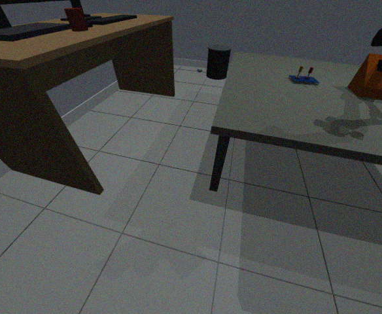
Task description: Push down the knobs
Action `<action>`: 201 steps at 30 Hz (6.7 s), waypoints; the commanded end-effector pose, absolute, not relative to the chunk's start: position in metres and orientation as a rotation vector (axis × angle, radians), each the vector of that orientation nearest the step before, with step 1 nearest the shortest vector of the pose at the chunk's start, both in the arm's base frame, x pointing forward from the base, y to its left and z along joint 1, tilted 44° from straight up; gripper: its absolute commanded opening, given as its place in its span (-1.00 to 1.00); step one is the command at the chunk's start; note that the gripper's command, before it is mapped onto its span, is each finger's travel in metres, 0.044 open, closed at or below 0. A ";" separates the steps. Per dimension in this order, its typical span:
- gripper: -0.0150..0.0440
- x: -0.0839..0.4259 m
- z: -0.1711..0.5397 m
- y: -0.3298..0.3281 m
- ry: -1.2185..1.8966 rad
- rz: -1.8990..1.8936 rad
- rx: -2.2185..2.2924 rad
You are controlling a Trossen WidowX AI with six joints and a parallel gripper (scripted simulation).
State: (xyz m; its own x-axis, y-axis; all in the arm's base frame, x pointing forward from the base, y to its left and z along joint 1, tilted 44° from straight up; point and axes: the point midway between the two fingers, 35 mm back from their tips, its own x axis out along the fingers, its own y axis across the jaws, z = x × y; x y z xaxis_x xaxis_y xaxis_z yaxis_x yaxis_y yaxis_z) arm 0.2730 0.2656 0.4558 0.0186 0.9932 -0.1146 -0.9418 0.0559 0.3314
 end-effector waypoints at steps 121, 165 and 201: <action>-0.49 0.345 -0.049 -0.002 1.339 0.863 0.291; -0.49 0.345 -0.059 0.007 1.338 0.863 0.291; -0.49 0.345 -0.068 0.016 1.338 0.864 0.292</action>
